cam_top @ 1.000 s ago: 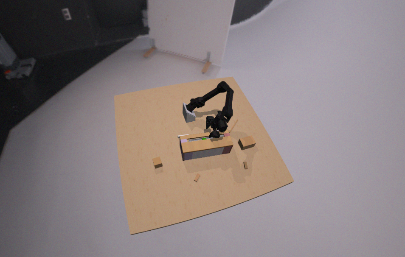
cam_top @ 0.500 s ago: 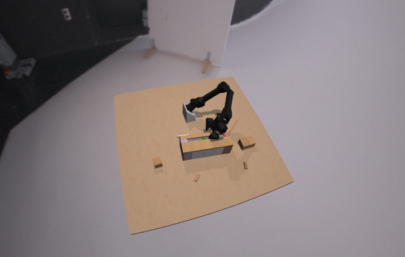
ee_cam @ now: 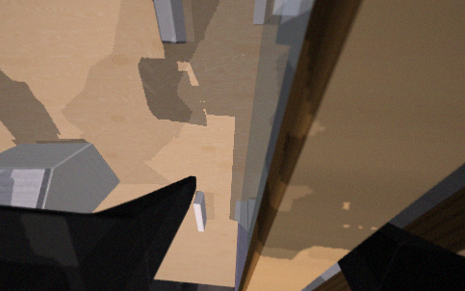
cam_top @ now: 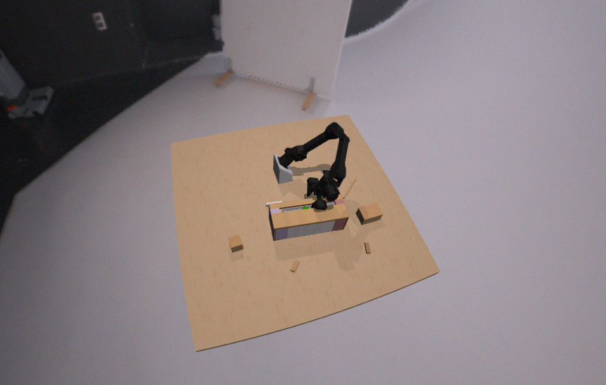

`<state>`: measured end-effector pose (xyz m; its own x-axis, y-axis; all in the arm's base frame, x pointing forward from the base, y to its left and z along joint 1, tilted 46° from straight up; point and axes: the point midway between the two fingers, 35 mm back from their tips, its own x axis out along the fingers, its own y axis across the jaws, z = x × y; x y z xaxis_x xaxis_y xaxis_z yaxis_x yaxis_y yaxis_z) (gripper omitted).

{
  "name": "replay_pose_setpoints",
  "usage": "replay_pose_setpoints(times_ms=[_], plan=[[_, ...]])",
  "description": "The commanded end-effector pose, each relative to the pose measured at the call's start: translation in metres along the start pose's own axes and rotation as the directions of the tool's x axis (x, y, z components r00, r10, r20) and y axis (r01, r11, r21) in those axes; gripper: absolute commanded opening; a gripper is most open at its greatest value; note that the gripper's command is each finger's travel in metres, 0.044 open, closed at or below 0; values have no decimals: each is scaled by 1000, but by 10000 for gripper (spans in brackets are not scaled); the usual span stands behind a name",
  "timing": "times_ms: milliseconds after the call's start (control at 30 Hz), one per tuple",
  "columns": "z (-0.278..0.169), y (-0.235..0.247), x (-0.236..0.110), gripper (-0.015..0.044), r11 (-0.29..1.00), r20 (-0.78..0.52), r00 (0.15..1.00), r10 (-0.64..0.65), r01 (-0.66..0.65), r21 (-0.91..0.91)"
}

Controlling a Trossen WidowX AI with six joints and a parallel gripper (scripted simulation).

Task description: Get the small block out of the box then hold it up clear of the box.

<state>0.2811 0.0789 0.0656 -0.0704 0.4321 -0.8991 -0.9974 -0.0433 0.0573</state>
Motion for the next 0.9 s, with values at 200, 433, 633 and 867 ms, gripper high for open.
replay_pose_setpoints(times_ms=[200,433,633,867], plan=[[-24,1,10,400,1000,-1,1000,3,-3,0],[-32,2,13,400,1000,-2,1000,3,-3,0],[-18,7,7,400,1000,-1,1000,4,-4,0],[-21,7,9,400,1000,-1,1000,4,-4,0]])
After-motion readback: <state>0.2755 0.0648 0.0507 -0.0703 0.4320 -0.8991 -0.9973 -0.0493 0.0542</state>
